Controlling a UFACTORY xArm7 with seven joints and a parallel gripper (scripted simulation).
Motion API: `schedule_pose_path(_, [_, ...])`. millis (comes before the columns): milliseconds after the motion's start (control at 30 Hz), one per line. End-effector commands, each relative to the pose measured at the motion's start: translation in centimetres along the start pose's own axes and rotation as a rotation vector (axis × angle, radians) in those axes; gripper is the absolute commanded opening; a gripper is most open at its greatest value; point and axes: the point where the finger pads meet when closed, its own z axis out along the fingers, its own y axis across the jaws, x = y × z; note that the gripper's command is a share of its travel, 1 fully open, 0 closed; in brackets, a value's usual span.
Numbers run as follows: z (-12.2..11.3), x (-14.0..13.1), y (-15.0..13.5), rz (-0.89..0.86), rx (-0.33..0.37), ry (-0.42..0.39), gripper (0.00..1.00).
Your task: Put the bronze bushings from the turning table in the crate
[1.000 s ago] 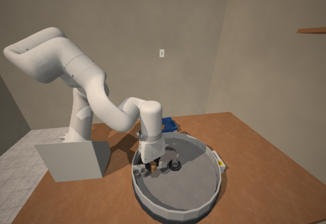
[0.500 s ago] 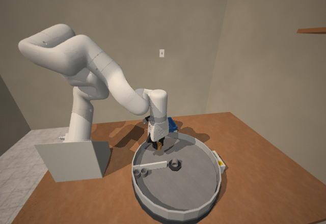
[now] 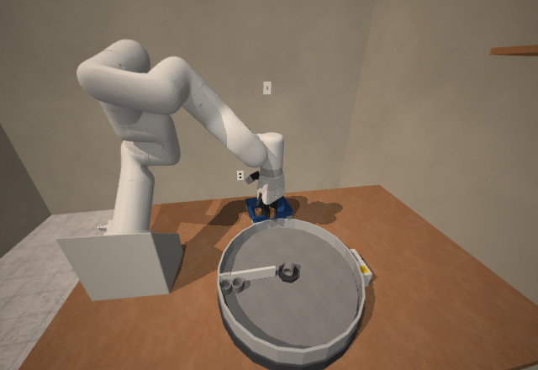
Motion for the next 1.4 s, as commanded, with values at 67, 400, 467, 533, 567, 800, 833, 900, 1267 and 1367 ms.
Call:
schedule_pose_path(67, [-0.2,3.0,5.4,-0.051,0.0,-0.005,0.0])
schedule_pose_path(400, [-0.1,7.7,12.9,-0.127,0.0,-0.005,0.0])
schedule_pose_path(467, [-0.1,8.6,14.4,-0.142,0.001,-0.005,0.0])
schedule_pose_path(533, [-0.1,9.2,15.4,-0.153,0.001,-0.005,0.0])
schedule_pose_path(567, [-0.1,9.5,15.8,-0.156,0.001,-0.005,0.0])
schedule_pose_path(800, [-0.1,9.8,16.3,-0.161,0.0,-0.004,0.0])
schedule_pose_path(833, [-0.1,9.8,16.3,-0.161,0.0,-0.004,0.0])
schedule_pose_path(900, [-0.1,9.8,16.3,-0.161,0.0,-0.004,0.0])
schedule_pose_path(1267, [0.2,9.8,16.3,-0.161,0.0,-0.004,0.0])
schedule_pose_path(1367, [0.9,9.8,16.3,-0.161,0.0,-0.004,0.0])
